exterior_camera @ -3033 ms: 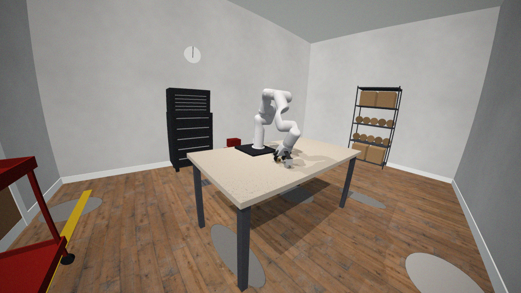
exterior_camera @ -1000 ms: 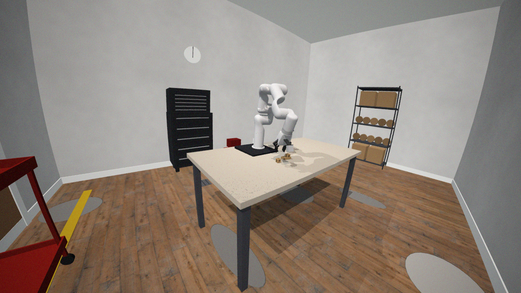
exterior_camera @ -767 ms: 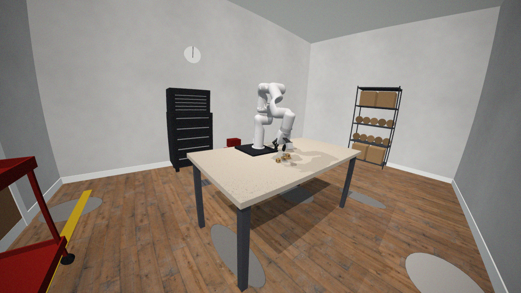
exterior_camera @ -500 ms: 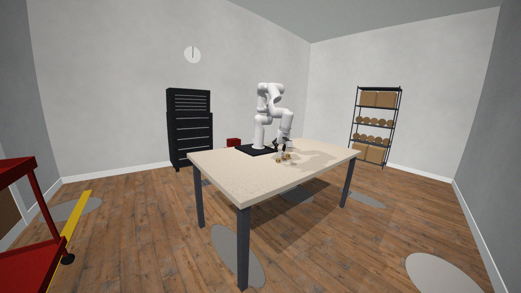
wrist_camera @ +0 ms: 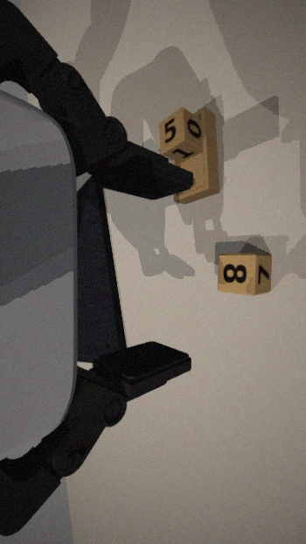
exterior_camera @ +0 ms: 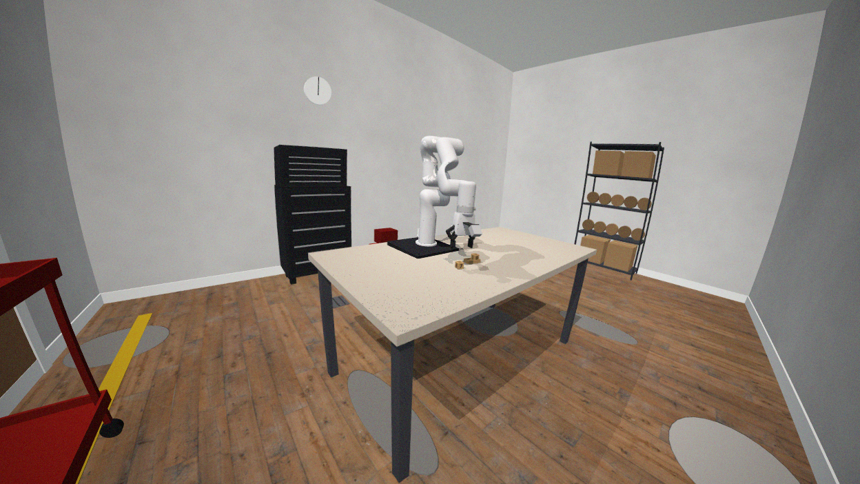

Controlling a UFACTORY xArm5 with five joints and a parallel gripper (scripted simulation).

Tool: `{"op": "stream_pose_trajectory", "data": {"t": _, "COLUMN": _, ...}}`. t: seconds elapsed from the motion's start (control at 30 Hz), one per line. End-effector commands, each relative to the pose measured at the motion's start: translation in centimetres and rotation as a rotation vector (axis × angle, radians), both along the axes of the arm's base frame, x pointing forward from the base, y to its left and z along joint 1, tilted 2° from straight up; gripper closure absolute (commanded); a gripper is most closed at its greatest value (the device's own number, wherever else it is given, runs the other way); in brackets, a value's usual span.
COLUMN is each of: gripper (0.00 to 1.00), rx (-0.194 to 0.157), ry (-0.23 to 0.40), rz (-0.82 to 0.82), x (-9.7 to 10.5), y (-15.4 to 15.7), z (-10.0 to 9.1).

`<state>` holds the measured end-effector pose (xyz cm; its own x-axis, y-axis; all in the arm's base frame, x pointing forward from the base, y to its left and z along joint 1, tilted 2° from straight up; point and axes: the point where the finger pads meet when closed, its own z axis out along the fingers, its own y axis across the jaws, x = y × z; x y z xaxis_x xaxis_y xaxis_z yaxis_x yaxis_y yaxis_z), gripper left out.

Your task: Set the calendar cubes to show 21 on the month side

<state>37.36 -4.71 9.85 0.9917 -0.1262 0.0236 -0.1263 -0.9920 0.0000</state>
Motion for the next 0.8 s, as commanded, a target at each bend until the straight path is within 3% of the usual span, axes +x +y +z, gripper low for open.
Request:
{"op": "stream_pose_trajectory", "data": {"t": 0.0, "gripper": 0.00, "rx": -0.001, "ry": -0.006, "rz": 0.000, "x": 0.12, "y": -0.01, "z": 0.12}}
{"op": "stream_pose_trajectory", "data": {"t": 0.77, "gripper": 0.00, "rx": -0.003, "ry": -0.006, "rz": 0.075, "x": 0.12, "y": -0.02, "z": 0.12}}
